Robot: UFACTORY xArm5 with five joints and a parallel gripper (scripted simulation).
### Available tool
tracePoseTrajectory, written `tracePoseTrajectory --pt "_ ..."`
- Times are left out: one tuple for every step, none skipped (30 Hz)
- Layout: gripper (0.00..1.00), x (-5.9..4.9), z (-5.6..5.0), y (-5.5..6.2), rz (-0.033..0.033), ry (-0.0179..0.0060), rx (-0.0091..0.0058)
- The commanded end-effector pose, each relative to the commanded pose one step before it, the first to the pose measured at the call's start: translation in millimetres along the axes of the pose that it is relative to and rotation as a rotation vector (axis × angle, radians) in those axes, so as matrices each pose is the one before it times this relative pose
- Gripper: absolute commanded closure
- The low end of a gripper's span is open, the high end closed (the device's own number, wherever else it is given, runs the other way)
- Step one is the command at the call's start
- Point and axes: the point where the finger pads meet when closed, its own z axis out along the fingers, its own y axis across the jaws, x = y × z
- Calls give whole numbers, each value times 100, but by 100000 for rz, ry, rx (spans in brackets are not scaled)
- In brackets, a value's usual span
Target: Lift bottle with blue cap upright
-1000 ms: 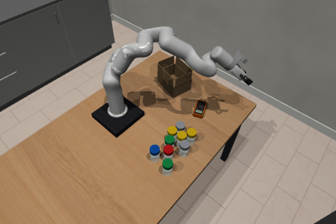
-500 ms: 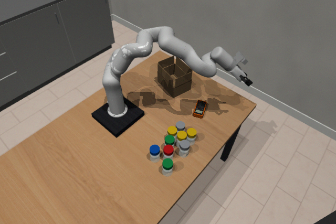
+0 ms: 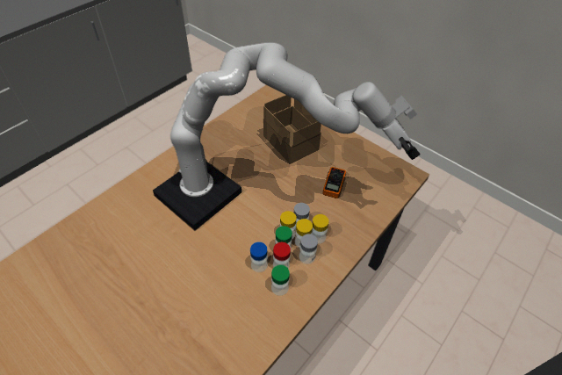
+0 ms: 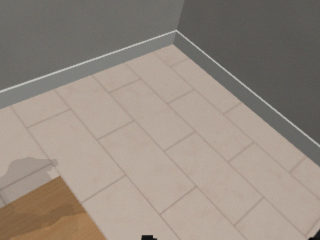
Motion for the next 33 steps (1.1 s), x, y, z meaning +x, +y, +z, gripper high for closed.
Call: tracePoseTrajectory --pt "21 -1610 -1587 3134 -926 -5133 -1702" --pt "21 -396 -253 593 -137 -1113 -258" --pt "21 -404 -252 588 -133 -1114 -247" --pt "21 -417 -255 577 -126 -1116 -223" --pt "21 -423 -252 574 -123 -1117 -216" --pt "21 -438 -257 561 -114 -1118 -188" --pt "21 -896 -518 1103 -216 -2238 -337" --pt "21 0 0 0 0 0 0" --pt "21 0 0 0 0 0 0" --pt "21 -924 -519 1079 -249 -2269 -329" --pt "21 -482 -256 523 -90 -1119 -111" --pt "21 -493 -257 513 -85 -1119 -91" --pt "21 -502 -257 504 -80 -1118 -74" --pt "21 -510 -256 497 -76 -1118 -59" --pt "21 -521 -258 485 -69 -1116 -36" --pt "21 -527 -255 480 -67 -1116 -27" --pt "21 -539 -258 464 -59 -1113 1" --pt "21 -544 -254 461 -57 -1112 7" --pt "21 -556 -257 444 -50 -1109 37" --pt "21 -561 -253 439 -47 -1108 46" --pt "21 -571 -254 426 -41 -1105 69" --pt "21 -578 -253 417 -38 -1102 84" --pt "21 -586 -251 407 -33 -1099 102" --pt "21 -1193 -506 782 -54 -2189 258" --pt "21 0 0 0 0 0 0" --pt "21 0 0 0 0 0 0" --pt "21 -1216 -506 750 -74 -2221 268" --pt "21 -625 -247 348 -11 -1079 199" --pt "21 -630 -244 341 -8 -1076 210" --pt "21 -638 -243 327 -4 -1070 232" --pt "21 -644 -241 315 0 -1065 250" --pt "21 -650 -238 306 3 -1061 264" --pt "21 -657 -238 289 8 -1053 290"
